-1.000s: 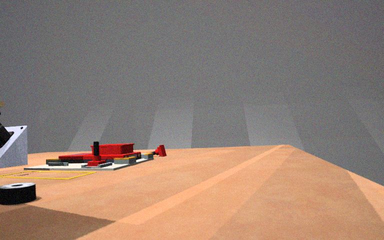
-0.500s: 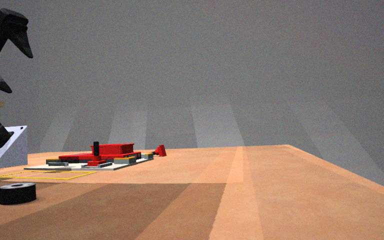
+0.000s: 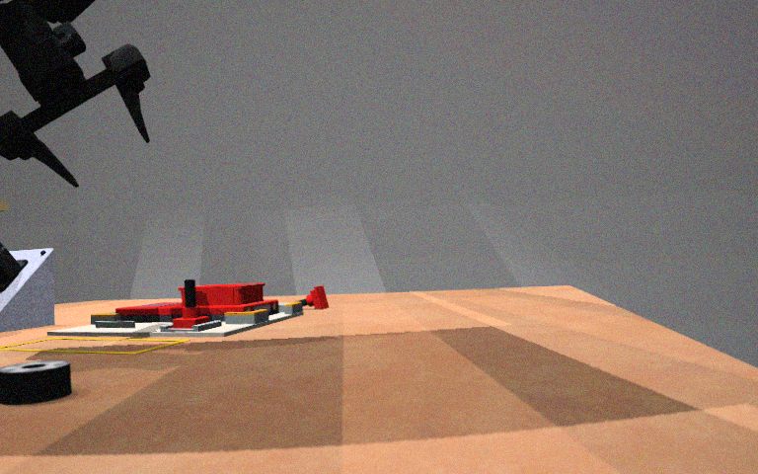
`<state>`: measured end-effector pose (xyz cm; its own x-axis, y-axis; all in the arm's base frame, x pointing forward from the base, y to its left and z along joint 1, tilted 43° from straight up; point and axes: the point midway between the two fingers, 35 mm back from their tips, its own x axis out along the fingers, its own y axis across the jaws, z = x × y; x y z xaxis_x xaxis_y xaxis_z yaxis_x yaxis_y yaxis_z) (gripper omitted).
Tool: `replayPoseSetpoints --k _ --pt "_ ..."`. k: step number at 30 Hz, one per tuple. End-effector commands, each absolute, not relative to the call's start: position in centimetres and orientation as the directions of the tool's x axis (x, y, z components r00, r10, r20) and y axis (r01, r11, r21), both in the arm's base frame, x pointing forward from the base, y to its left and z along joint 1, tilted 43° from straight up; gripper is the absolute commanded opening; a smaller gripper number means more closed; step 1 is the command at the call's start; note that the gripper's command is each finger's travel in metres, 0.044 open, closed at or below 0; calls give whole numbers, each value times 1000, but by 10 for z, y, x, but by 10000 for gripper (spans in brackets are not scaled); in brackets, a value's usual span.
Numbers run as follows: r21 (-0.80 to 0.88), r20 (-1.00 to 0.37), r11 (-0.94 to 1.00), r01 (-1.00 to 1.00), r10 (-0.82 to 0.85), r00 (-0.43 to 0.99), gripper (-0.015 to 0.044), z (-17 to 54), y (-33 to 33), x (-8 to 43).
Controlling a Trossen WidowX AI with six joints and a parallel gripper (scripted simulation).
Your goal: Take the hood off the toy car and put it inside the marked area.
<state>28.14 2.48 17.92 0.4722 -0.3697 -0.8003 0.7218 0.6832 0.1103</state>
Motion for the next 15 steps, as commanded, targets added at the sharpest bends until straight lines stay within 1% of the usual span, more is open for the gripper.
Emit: replayPoseSetpoints --k 1,8,15 --pt "-32 -824 743 668 -398 403 440 161 38 295" --pt "-248 -842 798 549 -458 285 440 126 57 314" --pt "-439 -830 811 387 -531 170 440 84 74 325"
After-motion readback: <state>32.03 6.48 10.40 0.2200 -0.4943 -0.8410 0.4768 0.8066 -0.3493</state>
